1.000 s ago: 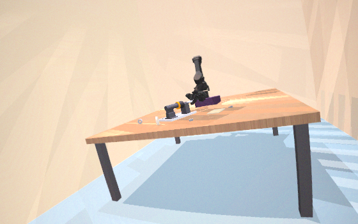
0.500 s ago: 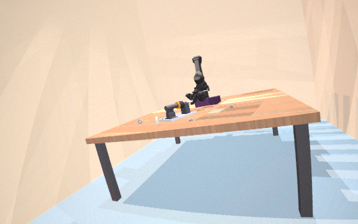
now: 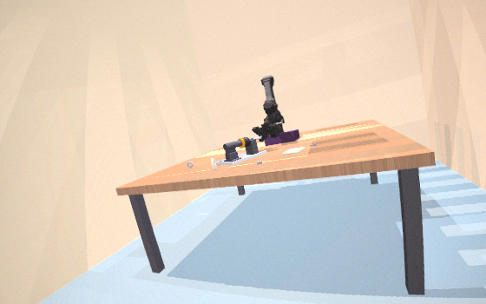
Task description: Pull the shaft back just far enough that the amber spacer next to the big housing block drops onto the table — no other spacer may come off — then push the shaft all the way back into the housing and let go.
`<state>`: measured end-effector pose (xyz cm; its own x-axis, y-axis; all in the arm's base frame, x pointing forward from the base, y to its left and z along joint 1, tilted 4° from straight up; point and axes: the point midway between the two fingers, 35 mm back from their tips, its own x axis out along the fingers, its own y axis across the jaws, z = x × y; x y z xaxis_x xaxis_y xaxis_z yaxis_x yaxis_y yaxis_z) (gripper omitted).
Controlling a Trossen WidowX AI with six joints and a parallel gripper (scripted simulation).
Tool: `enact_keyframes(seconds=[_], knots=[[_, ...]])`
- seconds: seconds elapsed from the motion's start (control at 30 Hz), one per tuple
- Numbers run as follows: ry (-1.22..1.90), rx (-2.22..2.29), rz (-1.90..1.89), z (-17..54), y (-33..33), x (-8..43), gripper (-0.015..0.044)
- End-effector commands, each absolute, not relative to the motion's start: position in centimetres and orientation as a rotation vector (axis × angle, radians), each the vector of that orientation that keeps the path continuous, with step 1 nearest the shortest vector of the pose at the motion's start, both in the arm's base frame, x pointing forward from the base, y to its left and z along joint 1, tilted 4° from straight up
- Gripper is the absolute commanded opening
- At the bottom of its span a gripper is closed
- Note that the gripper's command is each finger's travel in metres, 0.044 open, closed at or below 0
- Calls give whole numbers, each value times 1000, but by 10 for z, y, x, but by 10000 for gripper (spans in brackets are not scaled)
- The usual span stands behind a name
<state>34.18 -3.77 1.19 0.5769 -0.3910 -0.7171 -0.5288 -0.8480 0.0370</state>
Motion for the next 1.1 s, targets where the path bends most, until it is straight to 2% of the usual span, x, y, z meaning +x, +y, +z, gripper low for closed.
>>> enact_keyframes(seconds=[0.0, 1.07], knots=[[776, -2624, 1126, 12, -37, 341, 0], [776, -2624, 1126, 12, -35, 338, 0]])
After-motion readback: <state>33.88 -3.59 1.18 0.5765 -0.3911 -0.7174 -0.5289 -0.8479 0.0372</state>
